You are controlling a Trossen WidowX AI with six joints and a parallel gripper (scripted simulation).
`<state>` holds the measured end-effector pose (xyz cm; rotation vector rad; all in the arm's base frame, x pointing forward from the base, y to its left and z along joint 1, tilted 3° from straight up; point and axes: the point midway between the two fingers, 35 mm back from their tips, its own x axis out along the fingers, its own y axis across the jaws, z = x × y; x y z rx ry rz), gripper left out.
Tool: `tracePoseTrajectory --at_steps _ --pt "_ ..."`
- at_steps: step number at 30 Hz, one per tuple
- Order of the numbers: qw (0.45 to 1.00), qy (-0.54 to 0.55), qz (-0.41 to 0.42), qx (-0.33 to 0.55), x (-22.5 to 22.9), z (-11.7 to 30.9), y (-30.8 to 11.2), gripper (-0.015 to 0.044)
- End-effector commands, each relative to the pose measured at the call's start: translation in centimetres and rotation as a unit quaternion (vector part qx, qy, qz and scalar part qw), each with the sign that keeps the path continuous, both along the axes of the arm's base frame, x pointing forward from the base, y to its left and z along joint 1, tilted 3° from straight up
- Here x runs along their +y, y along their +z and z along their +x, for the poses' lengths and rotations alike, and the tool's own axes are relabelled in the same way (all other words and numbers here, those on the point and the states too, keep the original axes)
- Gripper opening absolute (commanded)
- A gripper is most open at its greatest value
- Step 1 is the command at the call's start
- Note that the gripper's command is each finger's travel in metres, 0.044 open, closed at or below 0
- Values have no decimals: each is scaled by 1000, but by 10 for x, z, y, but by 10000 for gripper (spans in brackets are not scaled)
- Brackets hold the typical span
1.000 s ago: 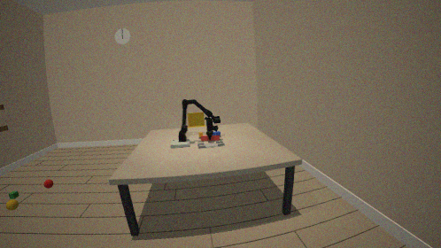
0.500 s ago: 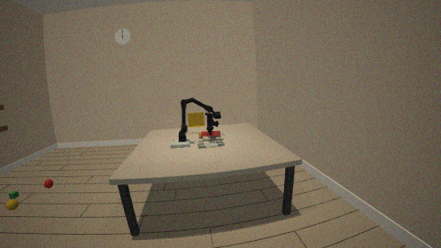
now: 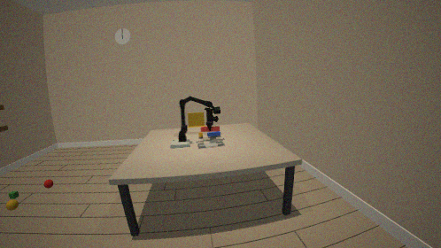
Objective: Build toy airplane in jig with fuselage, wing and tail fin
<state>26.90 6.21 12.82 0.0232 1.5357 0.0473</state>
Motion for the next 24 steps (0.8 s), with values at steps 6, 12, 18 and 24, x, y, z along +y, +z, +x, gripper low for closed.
tracePoseTrajectory --at_steps 6,12,18,24 --pt "1000 3 0 -5 -2 -5 31 0" --pt "1000 6 0 -5 -6 -4 31 0" --pt "1000 21 -2 -6 -22 3 23 0" --pt "999 35 -3 -6 -38 9 15 0"
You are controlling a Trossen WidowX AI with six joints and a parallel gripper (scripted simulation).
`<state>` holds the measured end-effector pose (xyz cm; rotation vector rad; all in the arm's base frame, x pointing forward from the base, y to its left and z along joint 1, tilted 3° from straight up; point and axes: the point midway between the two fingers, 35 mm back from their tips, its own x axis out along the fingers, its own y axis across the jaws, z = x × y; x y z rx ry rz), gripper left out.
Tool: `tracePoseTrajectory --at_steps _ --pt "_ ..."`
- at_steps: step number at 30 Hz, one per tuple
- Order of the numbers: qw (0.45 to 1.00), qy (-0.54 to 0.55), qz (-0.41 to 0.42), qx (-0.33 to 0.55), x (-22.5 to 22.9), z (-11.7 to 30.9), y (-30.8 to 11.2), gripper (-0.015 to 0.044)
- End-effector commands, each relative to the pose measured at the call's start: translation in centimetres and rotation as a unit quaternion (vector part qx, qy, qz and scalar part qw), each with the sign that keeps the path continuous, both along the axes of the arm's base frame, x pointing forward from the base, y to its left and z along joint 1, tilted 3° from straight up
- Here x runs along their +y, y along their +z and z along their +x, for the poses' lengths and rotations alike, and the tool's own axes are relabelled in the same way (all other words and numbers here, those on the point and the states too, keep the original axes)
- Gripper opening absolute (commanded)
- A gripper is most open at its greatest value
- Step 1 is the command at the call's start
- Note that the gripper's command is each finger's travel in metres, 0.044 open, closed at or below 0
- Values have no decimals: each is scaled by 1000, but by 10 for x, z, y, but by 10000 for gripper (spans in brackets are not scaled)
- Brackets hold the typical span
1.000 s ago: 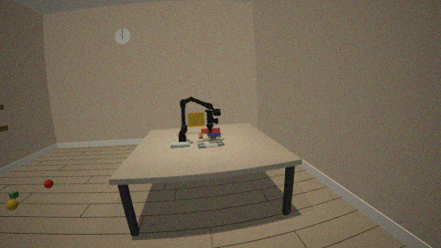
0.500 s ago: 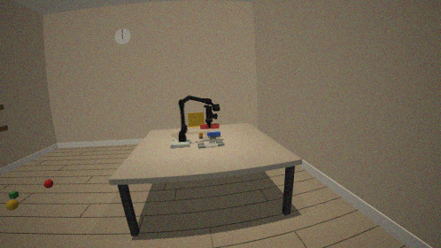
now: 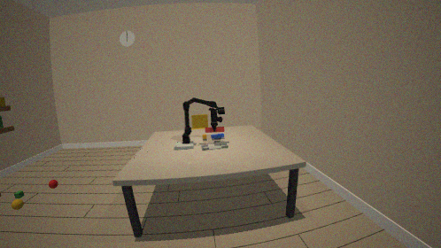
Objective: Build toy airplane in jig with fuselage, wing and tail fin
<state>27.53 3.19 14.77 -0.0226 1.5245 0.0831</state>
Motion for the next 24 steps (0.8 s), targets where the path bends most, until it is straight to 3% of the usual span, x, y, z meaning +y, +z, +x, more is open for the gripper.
tracePoseTrajectory --at_steps 1,24 --pt "1000 12 0 0 -11 3 -6 0" --pt "998 68 -5 -3 -78 13 -39 0"
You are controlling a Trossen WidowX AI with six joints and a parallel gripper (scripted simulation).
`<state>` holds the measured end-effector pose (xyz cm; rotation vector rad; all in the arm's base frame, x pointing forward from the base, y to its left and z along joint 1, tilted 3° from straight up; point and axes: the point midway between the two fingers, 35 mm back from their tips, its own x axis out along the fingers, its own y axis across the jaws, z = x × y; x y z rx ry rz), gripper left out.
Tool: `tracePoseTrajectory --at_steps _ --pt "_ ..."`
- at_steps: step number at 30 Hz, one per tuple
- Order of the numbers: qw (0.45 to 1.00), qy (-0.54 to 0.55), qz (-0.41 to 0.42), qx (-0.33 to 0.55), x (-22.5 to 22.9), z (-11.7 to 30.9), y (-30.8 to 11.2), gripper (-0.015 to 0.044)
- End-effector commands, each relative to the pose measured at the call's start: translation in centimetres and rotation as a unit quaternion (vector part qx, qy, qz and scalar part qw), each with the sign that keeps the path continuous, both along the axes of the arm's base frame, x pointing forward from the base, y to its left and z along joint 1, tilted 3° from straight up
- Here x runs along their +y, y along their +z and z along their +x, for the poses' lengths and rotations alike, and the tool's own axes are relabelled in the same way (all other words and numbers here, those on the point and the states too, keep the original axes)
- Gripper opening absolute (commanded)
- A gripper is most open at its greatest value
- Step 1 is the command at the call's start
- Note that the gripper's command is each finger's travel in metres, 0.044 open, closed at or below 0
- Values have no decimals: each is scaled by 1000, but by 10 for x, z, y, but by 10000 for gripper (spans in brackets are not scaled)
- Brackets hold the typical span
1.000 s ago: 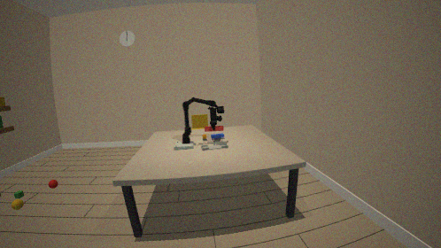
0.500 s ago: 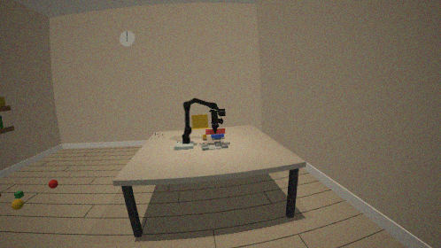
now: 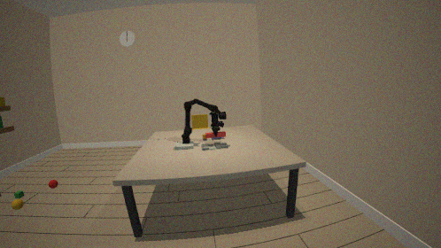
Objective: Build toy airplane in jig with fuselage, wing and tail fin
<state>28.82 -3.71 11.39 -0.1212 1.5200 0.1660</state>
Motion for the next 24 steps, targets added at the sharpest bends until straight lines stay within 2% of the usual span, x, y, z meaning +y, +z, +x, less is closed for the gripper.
tracePoseTrajectory --at_steps 1,16,23,24 --pt "1000 12 1 -1 -12 0 -6 0" --pt "999 45 -1 -2 -52 -5 -26 0" --pt "999 45 -1 -2 -52 -5 -26 184" --pt "999 45 -1 -2 -52 -5 -26 196"
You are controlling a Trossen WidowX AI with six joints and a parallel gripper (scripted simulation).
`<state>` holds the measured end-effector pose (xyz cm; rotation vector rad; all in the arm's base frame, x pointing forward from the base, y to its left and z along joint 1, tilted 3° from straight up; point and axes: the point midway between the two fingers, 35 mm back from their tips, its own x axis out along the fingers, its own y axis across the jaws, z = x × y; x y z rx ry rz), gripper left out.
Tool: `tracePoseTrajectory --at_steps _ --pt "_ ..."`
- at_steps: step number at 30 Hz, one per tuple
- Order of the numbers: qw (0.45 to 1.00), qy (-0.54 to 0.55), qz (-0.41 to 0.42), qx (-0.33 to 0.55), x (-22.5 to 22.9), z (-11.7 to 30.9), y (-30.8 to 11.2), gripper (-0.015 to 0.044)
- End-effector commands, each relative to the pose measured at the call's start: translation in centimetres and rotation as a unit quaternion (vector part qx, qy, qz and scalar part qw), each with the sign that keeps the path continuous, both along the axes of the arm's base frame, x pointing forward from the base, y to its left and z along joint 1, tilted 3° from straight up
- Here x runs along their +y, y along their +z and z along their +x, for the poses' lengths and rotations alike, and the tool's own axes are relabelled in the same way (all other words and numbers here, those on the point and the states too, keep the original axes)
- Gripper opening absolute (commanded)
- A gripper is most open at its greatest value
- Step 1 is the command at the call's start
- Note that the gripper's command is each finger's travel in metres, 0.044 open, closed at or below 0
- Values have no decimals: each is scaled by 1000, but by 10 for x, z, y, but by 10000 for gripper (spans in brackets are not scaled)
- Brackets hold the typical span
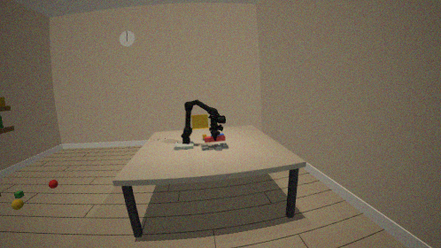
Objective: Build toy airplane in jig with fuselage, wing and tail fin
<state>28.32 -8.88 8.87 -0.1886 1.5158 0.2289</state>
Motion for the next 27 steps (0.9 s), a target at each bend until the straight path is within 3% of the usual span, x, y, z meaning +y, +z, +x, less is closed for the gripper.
tracePoseTrajectory --at_steps 1,27 --pt "1000 3 1 -2 0 0 0 196" --pt "1000 3 1 -2 0 2 -19 196"
